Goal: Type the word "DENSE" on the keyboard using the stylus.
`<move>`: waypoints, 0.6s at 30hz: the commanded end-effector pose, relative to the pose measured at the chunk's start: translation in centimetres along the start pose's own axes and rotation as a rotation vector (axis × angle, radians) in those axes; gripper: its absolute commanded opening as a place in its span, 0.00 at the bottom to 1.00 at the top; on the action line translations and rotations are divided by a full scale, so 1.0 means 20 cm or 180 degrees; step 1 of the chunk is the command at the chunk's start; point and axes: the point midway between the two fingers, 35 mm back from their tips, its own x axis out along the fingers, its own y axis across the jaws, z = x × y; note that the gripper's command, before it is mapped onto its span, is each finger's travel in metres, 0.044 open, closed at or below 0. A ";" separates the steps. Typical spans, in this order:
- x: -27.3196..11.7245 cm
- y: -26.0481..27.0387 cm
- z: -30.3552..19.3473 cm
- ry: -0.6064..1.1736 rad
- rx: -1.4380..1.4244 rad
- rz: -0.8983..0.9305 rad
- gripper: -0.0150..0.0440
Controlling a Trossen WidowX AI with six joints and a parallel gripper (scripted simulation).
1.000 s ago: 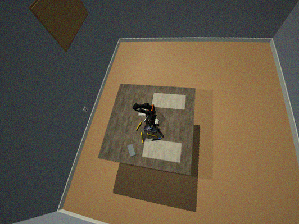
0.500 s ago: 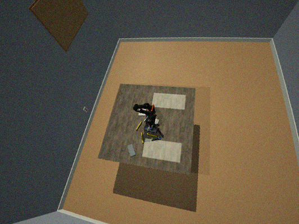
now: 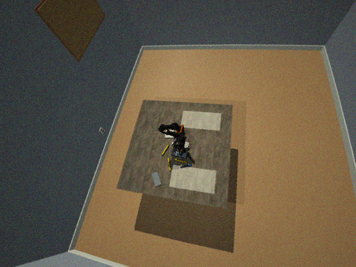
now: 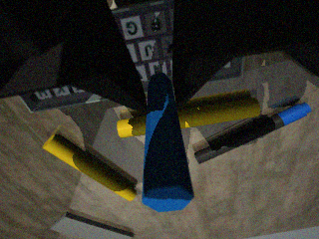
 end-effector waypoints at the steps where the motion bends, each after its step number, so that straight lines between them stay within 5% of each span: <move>1: 0.00 0.00 0.01 0.0001 -0.0006 0.0014 0.39; 18: -0.10 0.00 0.16 0.0000 -0.0003 0.0015 0.39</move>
